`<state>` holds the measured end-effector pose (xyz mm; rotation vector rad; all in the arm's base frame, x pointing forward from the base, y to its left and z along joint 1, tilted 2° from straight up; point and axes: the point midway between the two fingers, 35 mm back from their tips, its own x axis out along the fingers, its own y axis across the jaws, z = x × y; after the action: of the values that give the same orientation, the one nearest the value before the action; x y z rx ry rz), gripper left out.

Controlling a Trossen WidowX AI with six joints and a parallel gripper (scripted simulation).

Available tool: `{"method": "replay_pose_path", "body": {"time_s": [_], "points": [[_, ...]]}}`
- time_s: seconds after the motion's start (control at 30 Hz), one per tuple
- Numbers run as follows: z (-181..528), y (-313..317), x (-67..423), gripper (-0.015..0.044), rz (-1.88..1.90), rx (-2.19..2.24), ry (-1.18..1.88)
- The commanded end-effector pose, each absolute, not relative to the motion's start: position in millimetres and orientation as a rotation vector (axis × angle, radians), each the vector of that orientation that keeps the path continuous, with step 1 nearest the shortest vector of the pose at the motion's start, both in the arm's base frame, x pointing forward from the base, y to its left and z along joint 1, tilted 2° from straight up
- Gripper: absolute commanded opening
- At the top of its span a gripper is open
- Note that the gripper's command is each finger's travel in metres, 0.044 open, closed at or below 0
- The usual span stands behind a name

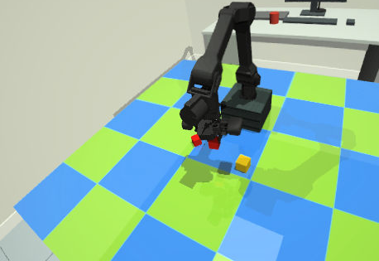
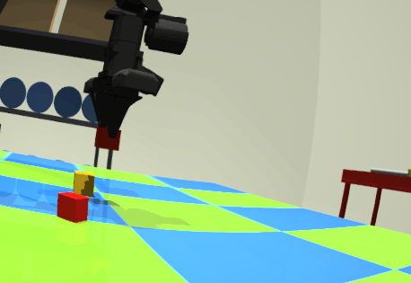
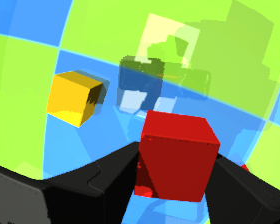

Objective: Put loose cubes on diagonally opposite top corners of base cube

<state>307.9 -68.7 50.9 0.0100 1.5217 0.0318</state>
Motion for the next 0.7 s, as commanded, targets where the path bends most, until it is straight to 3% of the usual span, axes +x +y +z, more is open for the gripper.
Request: {"method": "replay_pose_path", "body": {"time_s": [0.0,0.67], "points": [[46.1,-58.4,308.5,0.0105,-0.064,0.115,1.528],[34.4,-18.1,315.6,0.0105,-0.491,0.565,1.475]]}}
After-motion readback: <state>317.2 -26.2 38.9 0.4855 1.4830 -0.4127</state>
